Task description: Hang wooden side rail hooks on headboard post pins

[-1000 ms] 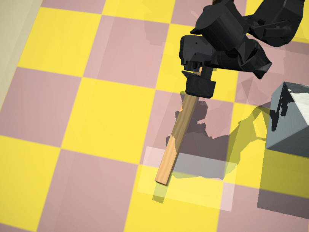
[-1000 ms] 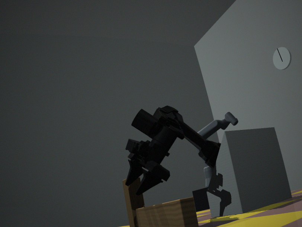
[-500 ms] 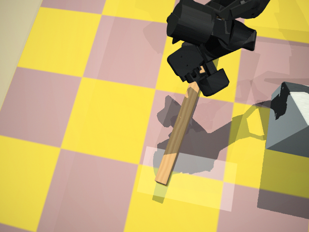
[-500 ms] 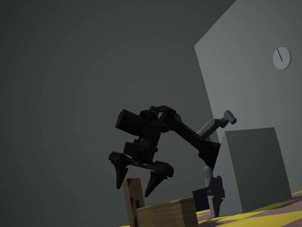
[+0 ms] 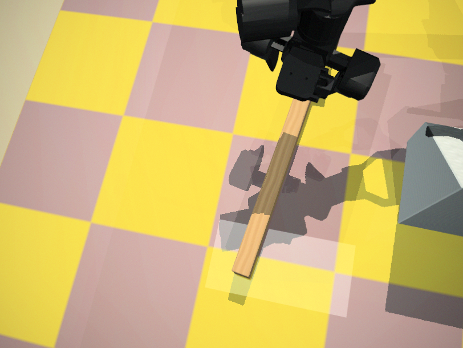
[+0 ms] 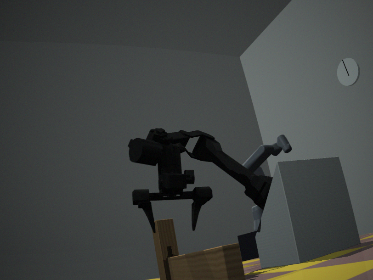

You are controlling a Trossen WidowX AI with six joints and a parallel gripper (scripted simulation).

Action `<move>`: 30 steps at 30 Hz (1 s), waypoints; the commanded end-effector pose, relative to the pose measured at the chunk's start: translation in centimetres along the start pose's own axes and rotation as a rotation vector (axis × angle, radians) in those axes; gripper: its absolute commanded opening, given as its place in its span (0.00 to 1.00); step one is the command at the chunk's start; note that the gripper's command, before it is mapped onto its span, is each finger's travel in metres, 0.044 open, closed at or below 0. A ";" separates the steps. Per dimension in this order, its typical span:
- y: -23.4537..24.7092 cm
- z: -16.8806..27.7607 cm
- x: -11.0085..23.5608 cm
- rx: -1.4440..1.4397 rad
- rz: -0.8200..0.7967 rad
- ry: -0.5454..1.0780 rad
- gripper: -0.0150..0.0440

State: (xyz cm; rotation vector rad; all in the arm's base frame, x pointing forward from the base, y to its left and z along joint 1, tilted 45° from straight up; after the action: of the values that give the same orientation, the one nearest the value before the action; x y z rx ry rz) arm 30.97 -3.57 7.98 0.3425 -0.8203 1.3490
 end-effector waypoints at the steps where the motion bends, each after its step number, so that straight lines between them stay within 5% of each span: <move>1: 0.2 1.1 0.9 0.106 -0.090 -0.010 1.00; 30: 0.7 1.0 -5.4 0.106 -0.089 -0.010 1.00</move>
State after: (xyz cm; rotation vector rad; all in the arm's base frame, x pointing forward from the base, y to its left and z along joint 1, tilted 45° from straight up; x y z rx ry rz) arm 30.18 -7.54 5.22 0.4614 -0.7450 1.3110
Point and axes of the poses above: the point midway between the two fingers, 35 mm back from their tips, its own x axis back along the fingers, its own y axis across the jaws, z = x × y, the point moved 2 cm from there along x, back along the fingers, and after that the axes turned 1 degree about x, right-handed, at the moved point
